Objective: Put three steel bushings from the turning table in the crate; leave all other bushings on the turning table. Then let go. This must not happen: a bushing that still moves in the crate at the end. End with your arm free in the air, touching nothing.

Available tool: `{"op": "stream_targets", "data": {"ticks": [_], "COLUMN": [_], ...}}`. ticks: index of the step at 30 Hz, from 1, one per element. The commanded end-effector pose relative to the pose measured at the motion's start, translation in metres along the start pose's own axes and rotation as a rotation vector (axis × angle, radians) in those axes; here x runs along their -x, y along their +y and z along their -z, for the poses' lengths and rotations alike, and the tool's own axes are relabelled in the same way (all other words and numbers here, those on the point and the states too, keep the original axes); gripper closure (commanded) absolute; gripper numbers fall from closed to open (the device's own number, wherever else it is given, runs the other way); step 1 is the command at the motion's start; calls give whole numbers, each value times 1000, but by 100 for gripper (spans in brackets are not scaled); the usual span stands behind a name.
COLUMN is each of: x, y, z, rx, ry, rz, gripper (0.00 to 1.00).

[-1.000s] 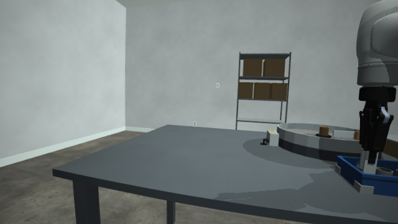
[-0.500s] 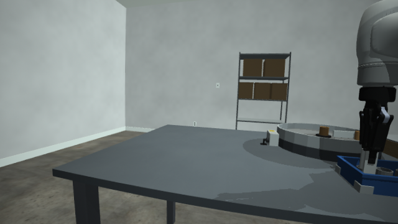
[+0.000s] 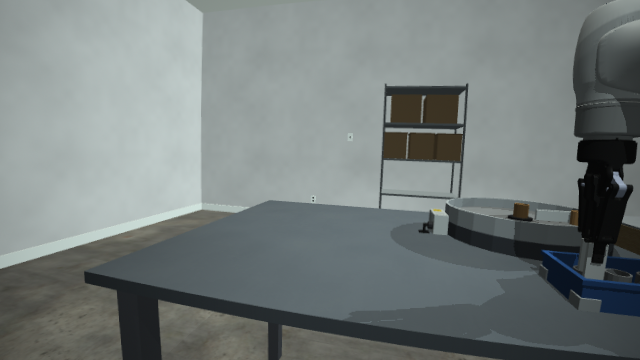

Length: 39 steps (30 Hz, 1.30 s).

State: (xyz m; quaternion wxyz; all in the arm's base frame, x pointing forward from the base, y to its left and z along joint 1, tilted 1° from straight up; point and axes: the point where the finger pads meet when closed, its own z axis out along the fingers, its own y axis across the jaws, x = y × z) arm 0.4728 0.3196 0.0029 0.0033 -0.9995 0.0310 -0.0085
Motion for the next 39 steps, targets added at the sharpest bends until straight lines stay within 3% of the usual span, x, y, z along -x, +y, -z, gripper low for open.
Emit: {"op": "stream_targets", "data": {"ticks": [1,16,27,39], "x": [-2,-1,-1,-1], "y": [1,1,1,1], "z": [-3,36,82,90], "rx": [0,0,0,0], "ry": [2,2,2,2], "rz": [-4,-4,-4,-4], "gripper": [90,90,90,90]}}
